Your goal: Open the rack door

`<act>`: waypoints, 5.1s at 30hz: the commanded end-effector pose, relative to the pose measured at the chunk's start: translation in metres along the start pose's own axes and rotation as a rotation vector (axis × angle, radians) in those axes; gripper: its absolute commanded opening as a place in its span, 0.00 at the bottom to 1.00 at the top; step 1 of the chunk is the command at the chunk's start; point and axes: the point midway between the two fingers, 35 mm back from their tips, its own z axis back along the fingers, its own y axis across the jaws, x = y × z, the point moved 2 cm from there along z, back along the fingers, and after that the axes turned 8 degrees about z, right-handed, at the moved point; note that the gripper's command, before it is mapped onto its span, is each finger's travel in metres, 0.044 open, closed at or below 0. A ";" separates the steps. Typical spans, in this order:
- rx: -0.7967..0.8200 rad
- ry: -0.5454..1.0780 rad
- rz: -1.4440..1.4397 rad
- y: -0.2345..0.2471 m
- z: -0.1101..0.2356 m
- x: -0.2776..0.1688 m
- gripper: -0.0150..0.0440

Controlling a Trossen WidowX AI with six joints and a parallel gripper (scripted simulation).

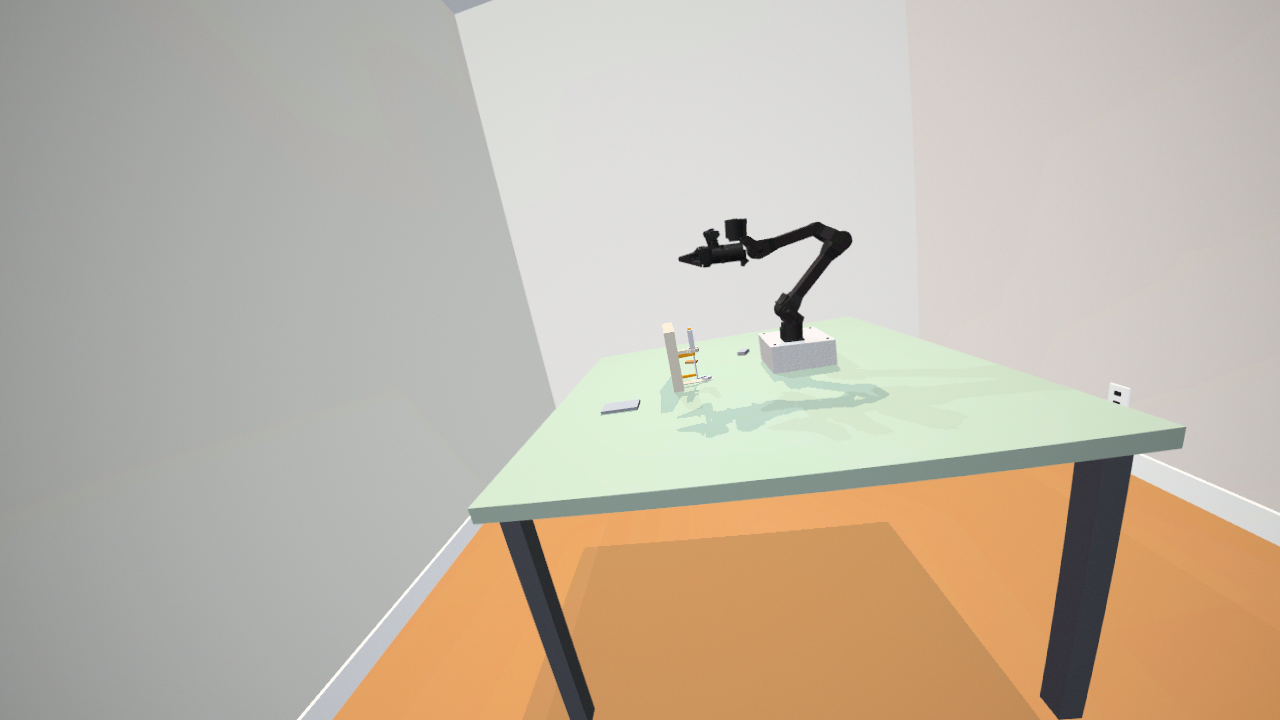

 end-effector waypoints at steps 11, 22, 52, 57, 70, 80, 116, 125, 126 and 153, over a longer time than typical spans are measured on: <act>0.057 0.252 -0.008 0.008 -0.029 -0.025 0.75; 0.120 0.540 -0.017 0.020 -0.051 -0.056 0.75; 0.272 1.315 -0.004 0.047 -0.057 -0.130 0.75; 0.294 1.442 -0.004 0.051 -0.052 -0.137 0.75; 0.319 1.605 -0.002 0.055 -0.046 -0.146 0.75; 0.319 1.604 -0.002 0.058 -0.046 -0.162 0.75; 0.319 1.605 -0.002 0.069 -0.041 -0.213 0.66; 0.319 1.605 -0.002 0.069 -0.041 -0.213 0.39; 0.319 1.605 -0.002 0.069 -0.041 -0.213 0.38; 0.874 1.416 0.542 0.069 -0.041 -0.213 0.28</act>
